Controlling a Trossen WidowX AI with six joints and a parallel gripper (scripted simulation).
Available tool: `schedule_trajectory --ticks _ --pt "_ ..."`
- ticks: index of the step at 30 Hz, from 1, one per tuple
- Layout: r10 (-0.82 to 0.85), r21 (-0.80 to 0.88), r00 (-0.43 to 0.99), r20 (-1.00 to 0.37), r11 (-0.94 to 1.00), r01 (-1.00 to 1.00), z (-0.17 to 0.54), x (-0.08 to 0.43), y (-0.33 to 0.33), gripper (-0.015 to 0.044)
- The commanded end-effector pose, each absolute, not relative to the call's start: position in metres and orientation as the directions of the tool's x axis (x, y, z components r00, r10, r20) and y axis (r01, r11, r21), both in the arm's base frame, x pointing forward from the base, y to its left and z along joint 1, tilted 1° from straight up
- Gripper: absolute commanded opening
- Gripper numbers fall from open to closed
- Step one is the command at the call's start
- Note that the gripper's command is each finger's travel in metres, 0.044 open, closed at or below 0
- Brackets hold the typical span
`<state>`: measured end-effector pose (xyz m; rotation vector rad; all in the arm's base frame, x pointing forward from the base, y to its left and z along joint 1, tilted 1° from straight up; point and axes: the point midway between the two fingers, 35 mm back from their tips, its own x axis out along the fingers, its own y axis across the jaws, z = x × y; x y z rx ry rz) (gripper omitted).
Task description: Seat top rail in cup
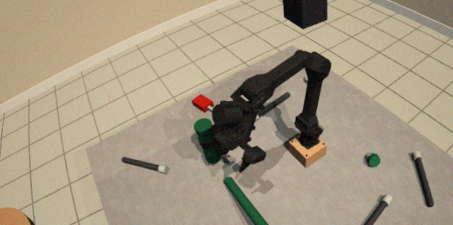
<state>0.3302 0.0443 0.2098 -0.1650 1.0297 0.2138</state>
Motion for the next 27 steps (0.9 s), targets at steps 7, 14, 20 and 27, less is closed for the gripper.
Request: schedule_trajectory --ticks 7,14,20,27 --pt "0.121 -0.273 0.443 -0.888 0.636 -0.722 0.196 0.322 -0.024 0.0440" --pt "0.154 -0.373 0.433 -0.888 0.311 -0.874 0.189 0.308 -0.069 0.0440" --pt "0.171 -0.420 0.439 -0.882 0.137 -0.897 0.186 0.298 -0.090 0.0440" --pt "0.190 -0.473 0.454 -0.870 -0.066 -0.879 0.184 0.286 -0.113 0.0440"
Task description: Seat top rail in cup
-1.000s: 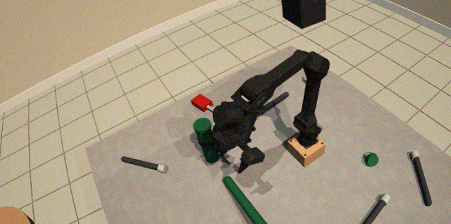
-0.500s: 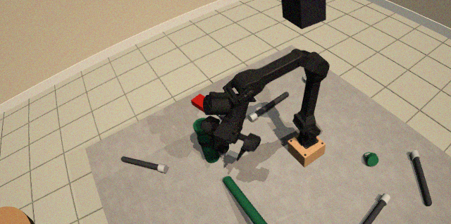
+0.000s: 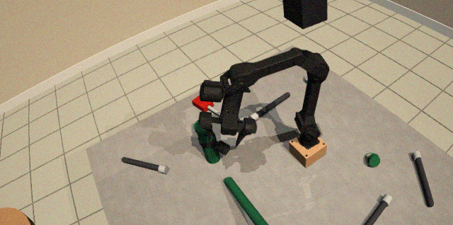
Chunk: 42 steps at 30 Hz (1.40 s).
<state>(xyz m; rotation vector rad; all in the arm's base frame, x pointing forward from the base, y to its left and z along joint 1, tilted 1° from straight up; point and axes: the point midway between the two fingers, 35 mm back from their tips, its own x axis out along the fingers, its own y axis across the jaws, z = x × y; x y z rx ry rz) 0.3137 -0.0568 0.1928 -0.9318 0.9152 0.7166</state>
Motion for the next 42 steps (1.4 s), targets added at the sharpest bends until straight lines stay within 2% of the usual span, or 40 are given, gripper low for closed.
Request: schedule_trajectory --ticks 1,9,28,37,42 --pt "0.192 -0.480 0.456 -0.869 -0.099 -0.872 0.184 0.284 -0.116 0.0440" --pt "0.198 -0.505 0.465 -0.863 -0.349 -0.789 0.184 0.280 -0.124 0.0440" --pt "0.198 -0.505 0.465 -0.863 -0.349 -0.789 0.184 0.280 -0.124 0.0440" --pt "0.198 -0.505 0.465 -0.863 -0.349 -0.789 0.126 0.280 -0.124 0.0440" --pt "0.198 -0.505 0.465 -0.863 -0.349 -0.789 0.124 0.280 -0.124 0.0440"
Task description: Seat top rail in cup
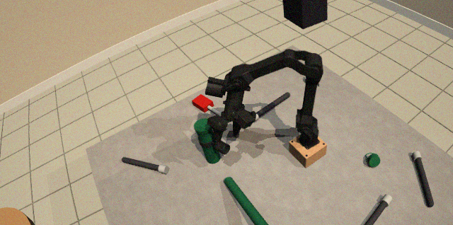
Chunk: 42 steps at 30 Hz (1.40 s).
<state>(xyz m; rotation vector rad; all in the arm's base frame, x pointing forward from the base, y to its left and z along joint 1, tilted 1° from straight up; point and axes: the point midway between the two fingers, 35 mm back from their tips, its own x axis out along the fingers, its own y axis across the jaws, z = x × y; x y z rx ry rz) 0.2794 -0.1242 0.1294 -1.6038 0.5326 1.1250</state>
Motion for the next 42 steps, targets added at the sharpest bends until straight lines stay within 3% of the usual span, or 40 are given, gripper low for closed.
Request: schedule_trajectory --ticks 1,42 --pt "0.198 -0.505 0.465 -0.863 -0.349 -0.789 0.124 0.280 -0.124 0.0440" --pt "0.199 -0.508 0.467 -0.862 -0.348 -0.788 0.068 0.311 -0.111 0.0440"
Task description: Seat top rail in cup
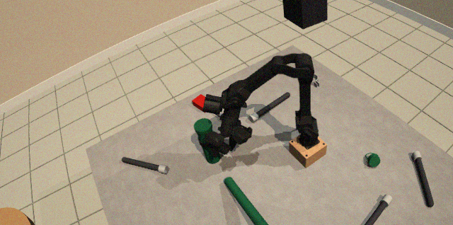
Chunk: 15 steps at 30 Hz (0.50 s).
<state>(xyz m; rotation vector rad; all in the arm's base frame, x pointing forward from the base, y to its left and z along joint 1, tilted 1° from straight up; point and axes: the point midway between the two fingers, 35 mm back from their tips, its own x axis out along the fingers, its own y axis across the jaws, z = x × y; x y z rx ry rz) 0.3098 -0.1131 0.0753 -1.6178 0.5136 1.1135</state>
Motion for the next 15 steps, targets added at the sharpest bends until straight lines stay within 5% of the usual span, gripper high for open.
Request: schedule_trajectory --ticks 1,5,15 --pt "0.200 -0.508 0.467 -0.861 -0.348 -0.788 0.0666 0.3117 -0.1104 0.0440" --pt "0.200 -0.508 0.467 -0.861 -0.348 -0.788 0.0645 0.3126 -0.1096 0.0440" --pt "0.200 -0.508 0.467 -0.861 -0.348 -0.788 0.0645 0.3126 -0.1096 0.0177"
